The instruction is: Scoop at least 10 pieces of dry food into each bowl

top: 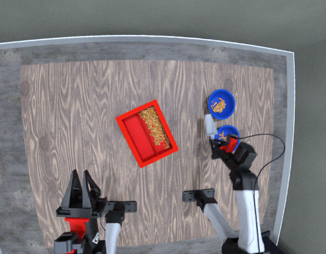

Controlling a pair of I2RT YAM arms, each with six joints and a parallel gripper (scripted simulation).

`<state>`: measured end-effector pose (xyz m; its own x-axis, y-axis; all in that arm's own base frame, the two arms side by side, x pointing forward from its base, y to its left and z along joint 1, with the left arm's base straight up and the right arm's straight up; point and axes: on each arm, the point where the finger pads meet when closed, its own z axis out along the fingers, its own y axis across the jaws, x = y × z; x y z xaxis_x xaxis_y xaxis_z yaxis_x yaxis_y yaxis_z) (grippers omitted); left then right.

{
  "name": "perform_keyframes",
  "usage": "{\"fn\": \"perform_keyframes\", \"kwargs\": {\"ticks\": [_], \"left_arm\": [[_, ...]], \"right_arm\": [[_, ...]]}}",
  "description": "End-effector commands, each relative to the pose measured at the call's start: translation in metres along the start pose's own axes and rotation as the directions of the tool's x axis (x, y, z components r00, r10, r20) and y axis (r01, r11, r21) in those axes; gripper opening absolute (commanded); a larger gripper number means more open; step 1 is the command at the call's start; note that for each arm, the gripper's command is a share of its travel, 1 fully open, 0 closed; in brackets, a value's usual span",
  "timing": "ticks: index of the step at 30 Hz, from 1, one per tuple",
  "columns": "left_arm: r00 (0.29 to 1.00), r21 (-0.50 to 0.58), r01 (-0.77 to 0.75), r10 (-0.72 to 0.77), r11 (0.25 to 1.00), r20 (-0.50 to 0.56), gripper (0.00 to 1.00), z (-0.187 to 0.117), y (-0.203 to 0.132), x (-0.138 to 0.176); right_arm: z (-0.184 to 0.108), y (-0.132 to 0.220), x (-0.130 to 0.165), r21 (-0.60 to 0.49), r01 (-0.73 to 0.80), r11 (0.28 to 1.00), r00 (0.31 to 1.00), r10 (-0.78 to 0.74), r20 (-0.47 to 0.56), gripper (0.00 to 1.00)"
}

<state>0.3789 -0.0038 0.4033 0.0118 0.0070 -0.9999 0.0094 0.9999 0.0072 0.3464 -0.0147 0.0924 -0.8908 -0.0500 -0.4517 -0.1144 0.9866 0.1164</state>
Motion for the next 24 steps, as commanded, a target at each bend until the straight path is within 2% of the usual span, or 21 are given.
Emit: {"fn": "perform_keyframes", "kwargs": {"ticks": [1,3,7,14,19,20,21,22,23,24], "left_arm": [[0.994,0.006,0.012,-0.013,1.0,0.111,0.27,-0.005,-0.001,-0.037],[0.994,0.006,0.012,-0.013,1.0,0.111,0.27,-0.005,-0.001,-0.037],[0.994,0.006,0.012,-0.013,1.0,0.111,0.27,-0.005,-0.001,-0.037],[0.994,0.006,0.012,-0.013,1.0,0.111,0.27,-0.005,-0.001,-0.037],[0.994,0.006,0.012,-0.013,1.0,0.111,0.27,-0.005,-0.001,-0.037],[0.994,0.006,0.012,-0.013,1.0,0.111,0.27,-0.005,-0.001,-0.037],[0.994,0.006,0.012,-0.013,1.0,0.111,0.27,-0.005,-0.001,-0.037],[0.994,0.006,0.012,-0.013,1.0,0.111,0.27,-0.005,-0.001,-0.037],[0.994,0.006,0.012,-0.013,1.0,0.111,0.27,-0.005,-0.001,-0.037],[0.994,0.006,0.012,-0.013,1.0,0.111,0.27,-0.005,-0.001,-0.037]], "right_arm": [[-0.015,0.007,0.011,0.054,-0.023,0.998,1.0,0.024,-0.009,0.0],[-0.019,0.01,0.006,0.064,-0.016,0.998,1.0,0.015,0.017,0.0],[-0.021,0.028,0.04,0.083,0.0,0.997,0.999,0.004,-0.038,0.0],[-0.027,0.048,0.083,0.139,0.03,0.99,0.998,-0.022,-0.06,0.0],[-0.029,0.054,0.082,0.14,0.045,0.989,0.999,-0.042,-0.023,0.0],[-0.031,0.055,0.076,0.136,0.048,0.989,0.999,-0.048,-0.005,0.0],[-0.036,0.059,0.055,0.126,0.056,0.99,0.996,-0.064,0.064,0.0],[-0.034,0.059,0.055,0.115,0.061,0.991,0.996,-0.068,0.053,0.0],[-0.033,0.061,0.076,0.093,0.082,0.992,0.996,-0.08,-0.031,0.0],[-0.028,0.061,0.082,0.087,0.084,0.993,0.995,-0.079,-0.06,0.0]]}}
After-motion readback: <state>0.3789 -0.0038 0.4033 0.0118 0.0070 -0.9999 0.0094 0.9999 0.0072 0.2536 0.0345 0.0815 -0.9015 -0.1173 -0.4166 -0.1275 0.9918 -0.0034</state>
